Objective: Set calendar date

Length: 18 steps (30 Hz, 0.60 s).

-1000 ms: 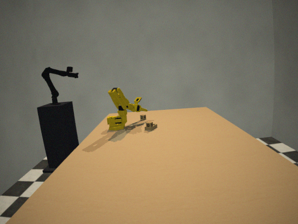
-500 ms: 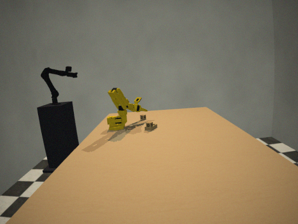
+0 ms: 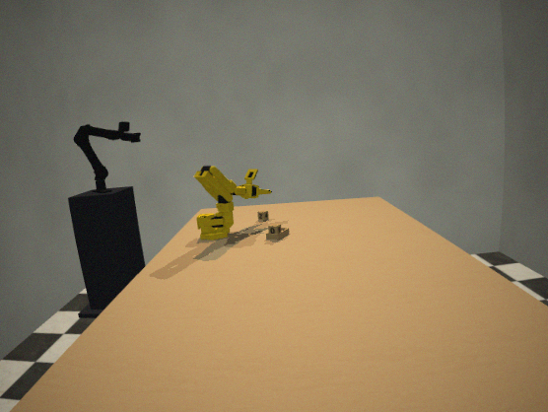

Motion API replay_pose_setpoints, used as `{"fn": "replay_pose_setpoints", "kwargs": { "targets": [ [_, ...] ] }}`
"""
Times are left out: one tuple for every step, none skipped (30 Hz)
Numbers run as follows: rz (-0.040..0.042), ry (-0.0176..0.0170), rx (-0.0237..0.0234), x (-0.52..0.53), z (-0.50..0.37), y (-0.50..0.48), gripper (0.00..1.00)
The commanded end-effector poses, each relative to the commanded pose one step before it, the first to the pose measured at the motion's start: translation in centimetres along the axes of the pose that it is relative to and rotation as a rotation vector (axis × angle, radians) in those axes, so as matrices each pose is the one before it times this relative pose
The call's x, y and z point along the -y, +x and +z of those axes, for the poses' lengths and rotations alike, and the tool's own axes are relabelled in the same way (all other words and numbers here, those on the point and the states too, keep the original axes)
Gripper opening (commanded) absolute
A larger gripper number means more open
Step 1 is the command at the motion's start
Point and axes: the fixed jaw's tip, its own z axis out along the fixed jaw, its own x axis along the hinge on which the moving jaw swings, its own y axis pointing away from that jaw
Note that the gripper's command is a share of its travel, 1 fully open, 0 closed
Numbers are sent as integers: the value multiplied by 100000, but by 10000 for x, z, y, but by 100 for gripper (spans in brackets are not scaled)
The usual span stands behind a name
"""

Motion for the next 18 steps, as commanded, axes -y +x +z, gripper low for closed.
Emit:
{"fn": "replay_pose_setpoints", "kwargs": {
  "targets": [
    [-697, 492, 16605, 1037, -5422, -36492, 35],
    [2, -8, 2793, -21, -814, -5694, 35],
    [1, -9, 2586, -12, -746, -5274, 35],
    [0, -6, 2341, -17, -671, -4775, 35],
    [-1, -4, 2061, -10, -584, -4198, 35],
    [-1, -6, 1756, -9, -494, -3589, 35],
    [1, -7, 1442, -9, -399, -2939, 35],
    [0, -2, 1122, -9, -309, -2290, 35],
    [-1, -3, 814, -3, -223, -1657, 35],
    [1, -1, 531, -2, -144, -1088, 35],
    [1, -2, 295, -6, -77, -602, 35],
    [0, 1, 116, 2, -28, -240, 35],
    [0, 0, 16, 0, -7, -34, 35],
    [0, 0, 0, 0, 0, 0, 35],
    [0, 0, 0, 0, 0, 0, 35],
    [-1, -1, -2, 1, 3, 1, 35],
    [3, 0, -19, -6, 24, 1, 35],
    [3, -3, -50, 0, 54, 8, 35]
  ]
}}
